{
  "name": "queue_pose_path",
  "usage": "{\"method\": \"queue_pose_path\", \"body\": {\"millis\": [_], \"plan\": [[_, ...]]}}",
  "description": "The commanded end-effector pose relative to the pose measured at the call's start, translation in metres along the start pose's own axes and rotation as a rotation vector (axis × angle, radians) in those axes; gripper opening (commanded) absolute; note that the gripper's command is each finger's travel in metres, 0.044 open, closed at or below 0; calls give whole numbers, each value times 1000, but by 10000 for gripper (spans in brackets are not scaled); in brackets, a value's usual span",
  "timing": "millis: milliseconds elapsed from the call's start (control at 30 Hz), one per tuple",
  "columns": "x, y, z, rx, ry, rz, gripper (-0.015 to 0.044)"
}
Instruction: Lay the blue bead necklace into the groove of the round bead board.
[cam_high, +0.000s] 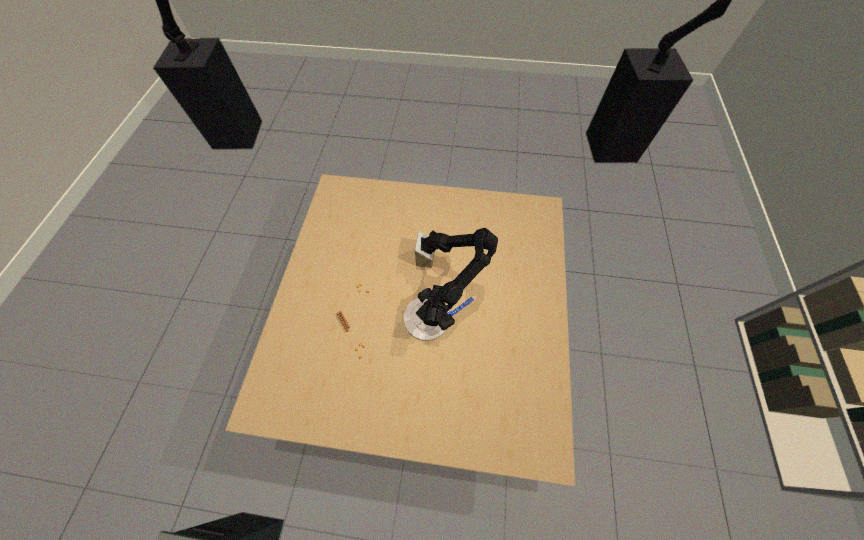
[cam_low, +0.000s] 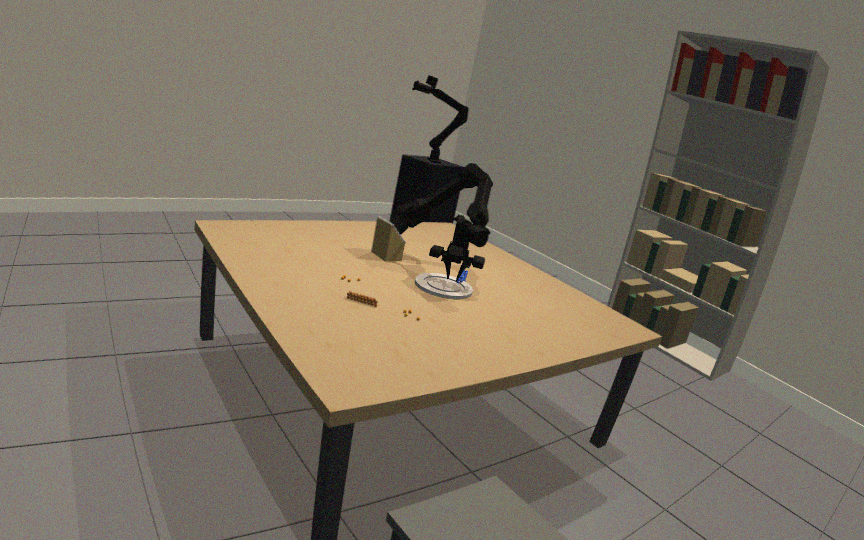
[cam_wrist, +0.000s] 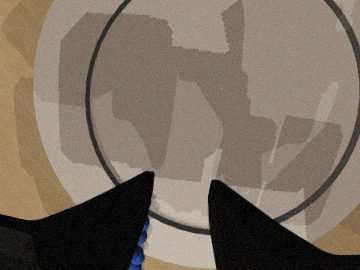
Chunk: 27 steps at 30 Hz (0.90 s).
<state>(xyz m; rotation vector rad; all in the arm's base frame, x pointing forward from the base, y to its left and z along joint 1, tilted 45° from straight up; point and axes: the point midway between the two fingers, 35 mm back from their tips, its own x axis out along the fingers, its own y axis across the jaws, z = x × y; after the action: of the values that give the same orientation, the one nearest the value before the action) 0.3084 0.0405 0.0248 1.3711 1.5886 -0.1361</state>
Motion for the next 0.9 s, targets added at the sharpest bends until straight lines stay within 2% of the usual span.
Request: {"method": "queue_pose_path", "body": {"millis": [0,267,433,500,767,867], "plan": [[-1,0,0,-1,-1,1,236],[-11,0,0,2,0,0,440],[-24,-1,0,5,2,-1,440],[-17,-3,-1,11,8,-5,440],[-24,-3,-1,5,2,-1,440],[-27,3,-10,-87,2,-1,361]]}}
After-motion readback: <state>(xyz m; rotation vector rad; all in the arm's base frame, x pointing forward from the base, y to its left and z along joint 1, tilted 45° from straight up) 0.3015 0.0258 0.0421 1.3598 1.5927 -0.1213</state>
